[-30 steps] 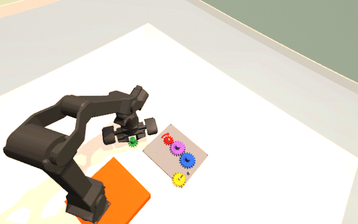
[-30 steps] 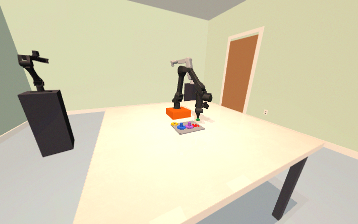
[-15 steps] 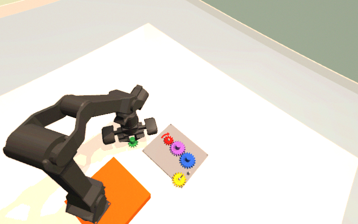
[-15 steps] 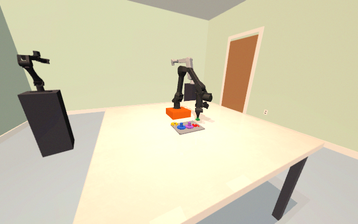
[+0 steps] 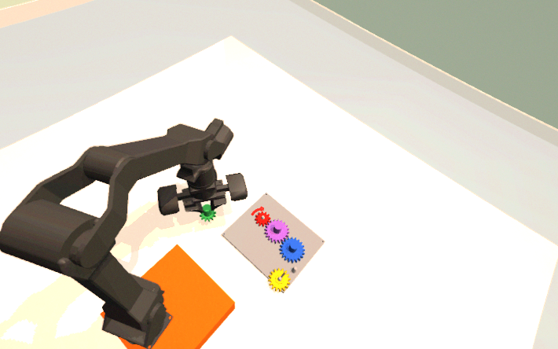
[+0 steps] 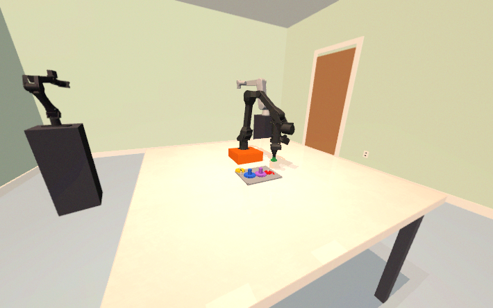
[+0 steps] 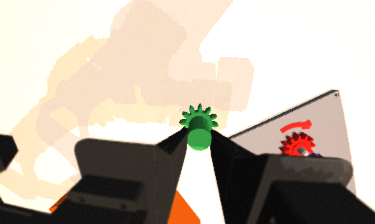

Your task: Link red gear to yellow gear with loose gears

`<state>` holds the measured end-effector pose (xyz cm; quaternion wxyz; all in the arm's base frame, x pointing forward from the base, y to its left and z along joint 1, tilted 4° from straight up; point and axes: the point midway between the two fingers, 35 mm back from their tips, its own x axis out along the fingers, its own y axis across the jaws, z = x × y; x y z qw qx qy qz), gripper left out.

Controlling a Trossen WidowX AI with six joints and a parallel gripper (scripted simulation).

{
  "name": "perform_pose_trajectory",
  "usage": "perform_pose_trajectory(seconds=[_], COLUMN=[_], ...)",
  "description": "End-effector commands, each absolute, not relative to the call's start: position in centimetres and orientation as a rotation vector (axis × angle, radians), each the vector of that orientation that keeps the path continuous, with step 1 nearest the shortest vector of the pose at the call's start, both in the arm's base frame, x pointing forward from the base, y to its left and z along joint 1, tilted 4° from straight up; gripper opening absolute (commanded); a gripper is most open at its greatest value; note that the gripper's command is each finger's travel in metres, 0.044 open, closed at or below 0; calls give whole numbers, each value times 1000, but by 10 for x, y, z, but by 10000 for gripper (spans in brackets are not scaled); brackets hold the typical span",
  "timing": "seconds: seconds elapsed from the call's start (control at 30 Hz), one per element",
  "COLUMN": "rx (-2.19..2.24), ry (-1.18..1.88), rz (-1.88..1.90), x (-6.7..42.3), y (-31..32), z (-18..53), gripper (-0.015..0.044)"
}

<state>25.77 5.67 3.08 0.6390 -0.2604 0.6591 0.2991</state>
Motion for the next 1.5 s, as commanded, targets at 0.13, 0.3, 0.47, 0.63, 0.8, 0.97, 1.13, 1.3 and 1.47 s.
perform_pose_trajectory(seconds=[0.13, 0.3, 0.47, 0.63, 0.8, 0.97, 1.13, 1.3, 1.47], rx=[-592, -593, -593, -594, -594, -594, -595, -595, -596], ry=[1489, 1489, 1489, 1489, 1490, 1490, 1490, 1491, 1491], rz=[677, 678, 679, 680, 681, 682, 683, 684, 684], x=[264, 265, 266, 266, 265, 264, 263, 260, 261], y=[57, 57, 57, 56, 56, 55, 54, 54, 52], z=[54, 66, 78, 90, 102, 114, 127, 139, 140], gripper=[0, 0, 0, 0, 0, 0, 0, 0, 0])
